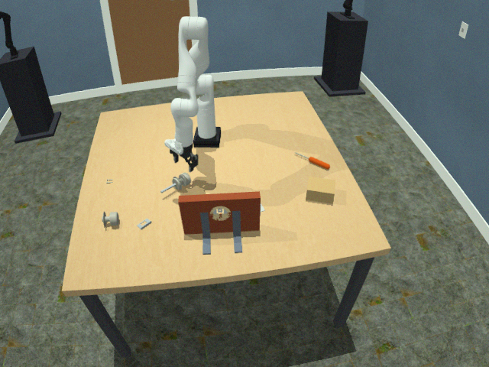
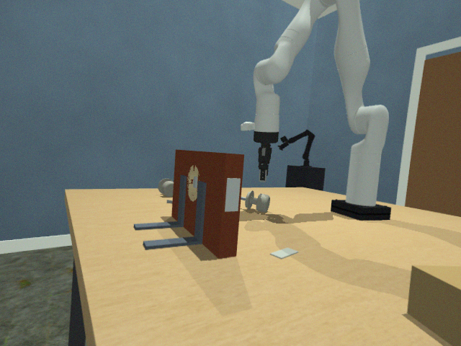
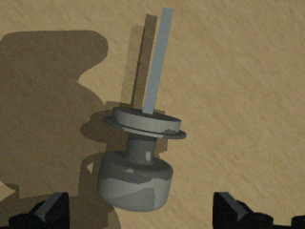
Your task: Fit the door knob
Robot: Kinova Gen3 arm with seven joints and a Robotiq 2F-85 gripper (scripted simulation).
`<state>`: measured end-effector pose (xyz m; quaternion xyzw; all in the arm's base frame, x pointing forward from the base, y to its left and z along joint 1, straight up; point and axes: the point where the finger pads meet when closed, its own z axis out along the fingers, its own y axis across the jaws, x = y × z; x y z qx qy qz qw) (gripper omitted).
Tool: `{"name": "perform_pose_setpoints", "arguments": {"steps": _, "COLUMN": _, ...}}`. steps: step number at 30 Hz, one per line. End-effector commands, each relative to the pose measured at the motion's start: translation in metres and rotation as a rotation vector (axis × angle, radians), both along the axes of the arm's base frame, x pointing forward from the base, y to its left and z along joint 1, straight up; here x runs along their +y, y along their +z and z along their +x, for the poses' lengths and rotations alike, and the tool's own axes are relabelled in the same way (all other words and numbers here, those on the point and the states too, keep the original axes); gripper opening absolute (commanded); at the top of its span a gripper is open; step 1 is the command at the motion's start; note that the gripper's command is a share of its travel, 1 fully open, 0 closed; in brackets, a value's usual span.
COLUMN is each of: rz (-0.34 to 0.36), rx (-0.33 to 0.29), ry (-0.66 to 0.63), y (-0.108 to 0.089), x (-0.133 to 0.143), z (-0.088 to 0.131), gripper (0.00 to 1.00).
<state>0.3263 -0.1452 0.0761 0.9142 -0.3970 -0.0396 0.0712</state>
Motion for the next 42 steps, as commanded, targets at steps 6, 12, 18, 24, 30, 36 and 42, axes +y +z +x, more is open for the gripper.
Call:
{"name": "perform_pose_setpoints", "arguments": {"steps": 6, "rz": -0.02, "rx": -0.003, "ry": -0.168, "y": -0.002, "x": 0.001, "z": 0.002, "gripper": 0.9}}
{"name": "perform_pose_setpoints", "arguments": {"steps": 12, "rz": -0.022, "rx": -0.003, "ry": -0.187, "y": -0.006, "x": 0.002, "z": 0.003, "gripper": 0.9}}
{"name": "perform_pose_setpoints", "arguments": {"steps": 18, "rz": -0.022, "rx": -0.003, "ry": -0.187, "y": -0.008, "x": 0.002, "z": 0.003, "gripper": 0.9}}
{"name": "perform_pose_setpoints", "arguments": {"steps": 24, "rz": -0.022, "rx": -0.003, "ry": -0.187, "y": -0.017, "x": 0.001, "z": 0.002, "gripper": 0.9}}
{"name": "perform_pose_setpoints", "arguments": {"steps": 30, "rz": -0.022, "rx": -0.003, "ry": -0.187, "y": -0.026, "x": 0.0, "z": 0.001, "gripper": 0.9}}
{"name": "perform_pose_setpoints", "arguments": {"steps": 36, "rz": -0.022, "rx": -0.003, "ry": -0.187, "y": -0.031, "x": 0.0, "z": 0.0, "gripper": 0.9}}
{"name": "perform_pose_setpoints", "arguments": {"steps": 42, "rz": -0.022, "rx": -0.003, "ry": -0.187, "y": -0.036, "x": -0.001, "z": -0.001, "gripper": 0.9}}
